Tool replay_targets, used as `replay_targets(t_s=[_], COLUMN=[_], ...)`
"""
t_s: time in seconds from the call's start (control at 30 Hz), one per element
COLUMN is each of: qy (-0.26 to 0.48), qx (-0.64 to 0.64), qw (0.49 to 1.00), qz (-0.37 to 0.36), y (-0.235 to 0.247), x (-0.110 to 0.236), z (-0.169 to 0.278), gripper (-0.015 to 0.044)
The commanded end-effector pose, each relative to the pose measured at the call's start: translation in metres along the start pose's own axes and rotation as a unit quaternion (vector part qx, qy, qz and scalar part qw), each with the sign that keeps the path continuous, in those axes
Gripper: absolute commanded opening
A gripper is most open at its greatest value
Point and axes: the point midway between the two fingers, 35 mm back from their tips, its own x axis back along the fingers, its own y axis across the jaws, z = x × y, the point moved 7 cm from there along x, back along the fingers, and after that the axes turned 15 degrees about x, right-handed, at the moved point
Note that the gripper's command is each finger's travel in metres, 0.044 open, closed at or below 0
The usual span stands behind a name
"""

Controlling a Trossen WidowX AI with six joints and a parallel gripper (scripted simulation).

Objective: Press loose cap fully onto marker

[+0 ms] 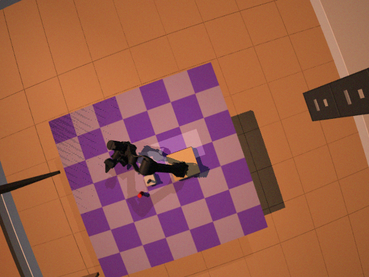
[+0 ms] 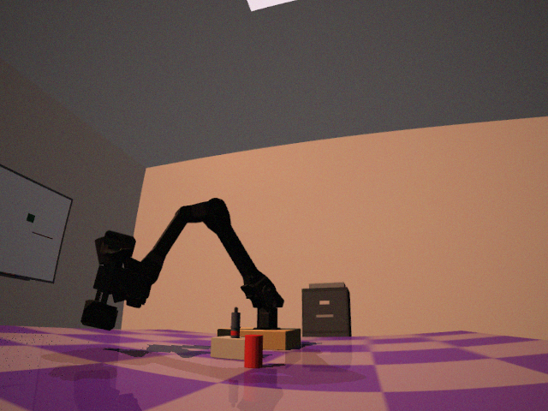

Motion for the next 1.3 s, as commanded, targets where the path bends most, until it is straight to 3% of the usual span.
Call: replay_targets(t_s=[0.0,0.17,0.5,0.87,1.27], qy=[0.0,-0.005,0.001,0.044,0.133], qx=[-0.009,-0.22,-0.43,-0.499,-0.456], qw=[1.0,0.971,0.858,0.729,0.612], qz=[-0.003,-0.095,-0.281,-0.466,-0.632], y=[-0.001,-0.019,-0.059,-0.11,-0.175], x=[-0.003,-0.075,-0.151,-0.178,-0.169], z=[0.0,-0.01,-0.062,-0.126,-0.185], gripper=[0.0374,0.0247,0.0247,0.0247,0.0247])
